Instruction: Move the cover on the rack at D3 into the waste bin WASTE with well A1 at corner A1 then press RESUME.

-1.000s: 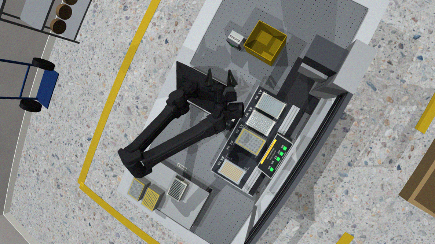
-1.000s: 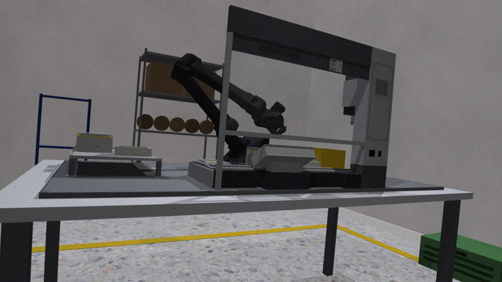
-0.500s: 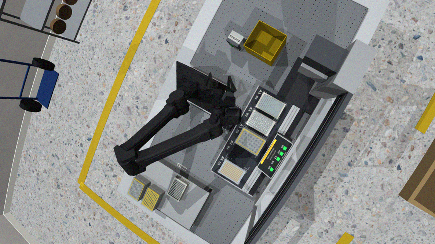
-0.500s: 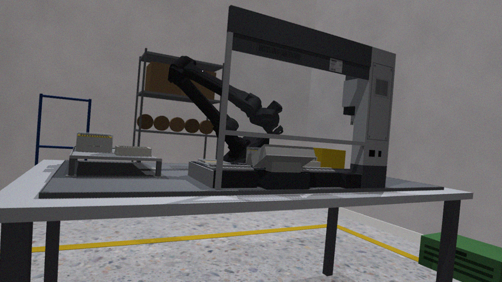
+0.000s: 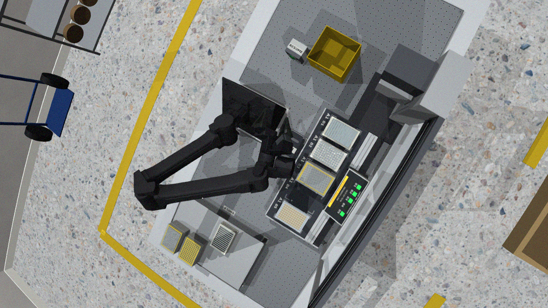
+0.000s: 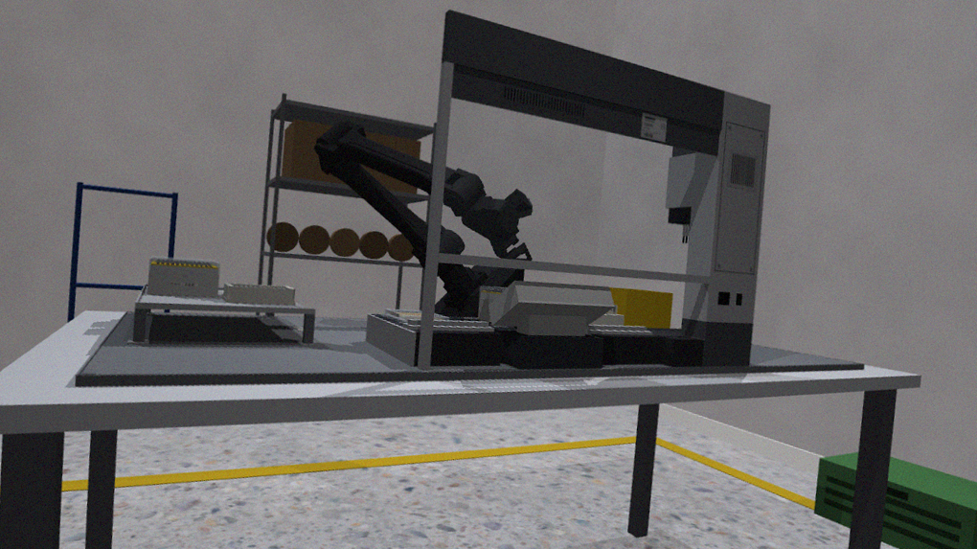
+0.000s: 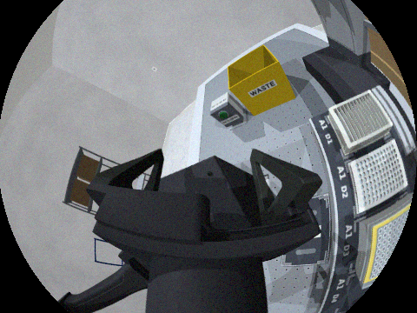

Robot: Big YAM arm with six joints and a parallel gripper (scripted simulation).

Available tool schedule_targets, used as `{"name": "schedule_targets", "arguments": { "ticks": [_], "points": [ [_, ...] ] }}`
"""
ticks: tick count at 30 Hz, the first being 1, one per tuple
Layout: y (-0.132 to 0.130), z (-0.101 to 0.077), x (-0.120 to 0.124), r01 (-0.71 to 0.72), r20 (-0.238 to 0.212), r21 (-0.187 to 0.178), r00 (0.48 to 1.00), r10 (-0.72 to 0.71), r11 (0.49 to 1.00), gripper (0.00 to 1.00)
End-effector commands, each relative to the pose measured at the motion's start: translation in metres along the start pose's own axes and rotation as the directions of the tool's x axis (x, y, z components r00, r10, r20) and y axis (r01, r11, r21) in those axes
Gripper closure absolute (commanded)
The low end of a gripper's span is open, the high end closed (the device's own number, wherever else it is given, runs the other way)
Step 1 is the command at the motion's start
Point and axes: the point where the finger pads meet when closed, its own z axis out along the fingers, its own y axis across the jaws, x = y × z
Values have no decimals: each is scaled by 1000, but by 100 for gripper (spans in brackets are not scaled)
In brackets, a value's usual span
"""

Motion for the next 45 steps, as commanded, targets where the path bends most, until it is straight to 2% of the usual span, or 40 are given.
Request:
{"name": "schedule_targets", "arguments": {
  "ticks": [1,10,12,15,26,27,30,34,36,38,44,45],
  "points": [
    [-8,-32,-12,-44,34,63,999,42,997,0],
    [-22,-75,2,-146,21,209,989,145,967,0],
    [-22,-75,2,-146,21,209,989,145,967,0],
    [-26,-89,6,-179,21,257,984,179,950,0],
    [-42,-140,22,-287,33,425,953,302,859,0],
    [-44,-144,23,-296,32,438,949,314,849,0],
    [-47,-146,25,-307,23,445,943,332,841,0],
    [-51,-168,30,-337,49,510,930,365,791,0],
    [-47,-166,25,-326,42,539,931,362,777,0],
    [-48,-149,35,-343,26,554,918,396,759,0],
    [-50,-148,34,-382,52,629,890,453,677,0],
    [-50,-148,34,-382,52,629,890,453,677,0]
  ]
}}
